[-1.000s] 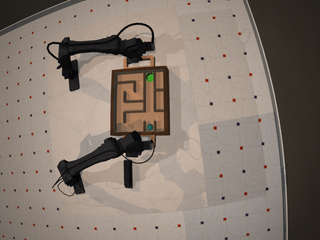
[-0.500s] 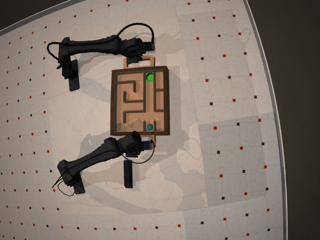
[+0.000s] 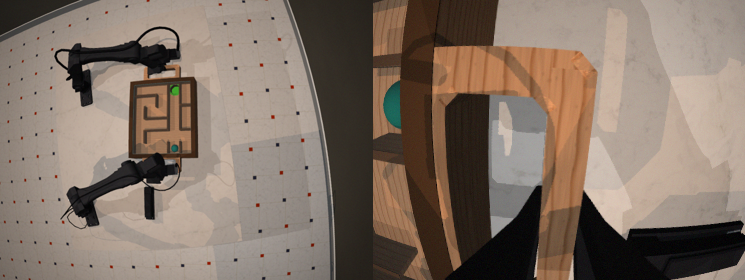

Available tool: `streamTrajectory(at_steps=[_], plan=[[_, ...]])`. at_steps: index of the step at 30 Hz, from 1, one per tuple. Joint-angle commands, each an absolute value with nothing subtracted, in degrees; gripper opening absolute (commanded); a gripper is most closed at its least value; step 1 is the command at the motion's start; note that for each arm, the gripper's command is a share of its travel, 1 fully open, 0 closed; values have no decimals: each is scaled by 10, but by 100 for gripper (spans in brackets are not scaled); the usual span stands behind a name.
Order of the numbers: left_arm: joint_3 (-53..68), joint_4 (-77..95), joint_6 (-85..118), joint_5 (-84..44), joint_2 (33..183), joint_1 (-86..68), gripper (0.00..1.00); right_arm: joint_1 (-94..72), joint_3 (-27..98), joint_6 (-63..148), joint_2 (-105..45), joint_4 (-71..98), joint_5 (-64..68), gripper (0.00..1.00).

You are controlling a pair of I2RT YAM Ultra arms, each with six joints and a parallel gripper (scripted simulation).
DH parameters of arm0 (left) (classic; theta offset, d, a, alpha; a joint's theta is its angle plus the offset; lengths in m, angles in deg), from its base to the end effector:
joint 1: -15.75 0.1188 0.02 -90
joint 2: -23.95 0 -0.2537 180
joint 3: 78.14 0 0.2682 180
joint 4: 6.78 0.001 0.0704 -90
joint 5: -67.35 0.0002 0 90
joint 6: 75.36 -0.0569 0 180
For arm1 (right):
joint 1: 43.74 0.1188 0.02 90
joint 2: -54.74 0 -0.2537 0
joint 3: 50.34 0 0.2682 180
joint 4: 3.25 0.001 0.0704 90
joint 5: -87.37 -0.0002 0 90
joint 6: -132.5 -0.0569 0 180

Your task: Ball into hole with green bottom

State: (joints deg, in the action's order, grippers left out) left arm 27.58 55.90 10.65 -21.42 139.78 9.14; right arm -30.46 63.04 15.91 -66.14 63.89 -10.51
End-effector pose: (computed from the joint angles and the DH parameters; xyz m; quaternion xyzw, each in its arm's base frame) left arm 0.4291 -0.0500 0.1784 0.0929 0.9843 -0.0140 0.1493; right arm 0.4390 0.0966 0.1792 0.1237 0.9810 -0.0186 0.1486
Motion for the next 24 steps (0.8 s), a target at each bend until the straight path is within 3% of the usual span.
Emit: streamTrajectory(at_steps=[1, 24], plan=[[263, 570, 96, -222, 1408, 87, 0, -312, 621, 153, -674, 630, -112, 0], [298, 584, 96, -222, 1379, 87, 0, -312, 661, 152, -636, 657, -112, 0]])
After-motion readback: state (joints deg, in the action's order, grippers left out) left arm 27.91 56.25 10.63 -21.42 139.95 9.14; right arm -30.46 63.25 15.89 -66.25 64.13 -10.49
